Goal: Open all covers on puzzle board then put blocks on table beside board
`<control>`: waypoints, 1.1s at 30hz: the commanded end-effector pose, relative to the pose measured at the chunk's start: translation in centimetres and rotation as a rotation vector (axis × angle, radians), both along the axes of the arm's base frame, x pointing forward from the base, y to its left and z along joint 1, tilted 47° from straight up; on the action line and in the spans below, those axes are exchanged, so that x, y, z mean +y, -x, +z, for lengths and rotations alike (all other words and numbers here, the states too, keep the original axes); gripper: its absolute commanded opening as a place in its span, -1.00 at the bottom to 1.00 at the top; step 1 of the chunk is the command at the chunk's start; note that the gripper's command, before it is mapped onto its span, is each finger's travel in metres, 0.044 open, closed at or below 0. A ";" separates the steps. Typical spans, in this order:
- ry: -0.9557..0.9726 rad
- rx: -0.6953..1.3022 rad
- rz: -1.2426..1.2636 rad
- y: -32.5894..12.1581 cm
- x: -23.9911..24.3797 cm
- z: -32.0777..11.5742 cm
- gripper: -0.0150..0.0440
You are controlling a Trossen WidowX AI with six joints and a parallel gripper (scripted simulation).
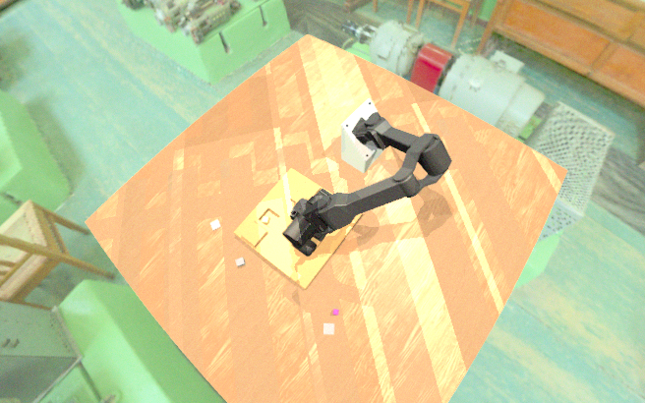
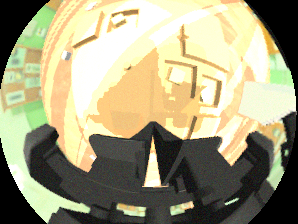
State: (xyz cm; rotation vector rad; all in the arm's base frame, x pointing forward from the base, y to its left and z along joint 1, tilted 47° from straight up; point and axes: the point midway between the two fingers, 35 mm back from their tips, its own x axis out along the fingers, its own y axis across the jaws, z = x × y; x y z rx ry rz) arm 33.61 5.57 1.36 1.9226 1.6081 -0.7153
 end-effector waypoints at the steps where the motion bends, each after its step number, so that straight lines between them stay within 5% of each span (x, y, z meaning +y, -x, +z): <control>1: -0.006 0.003 -0.005 -0.2 0.1 0.0 -0.49; 33: -0.006 0.001 -0.005 -3.9 0.0 0.6 -0.49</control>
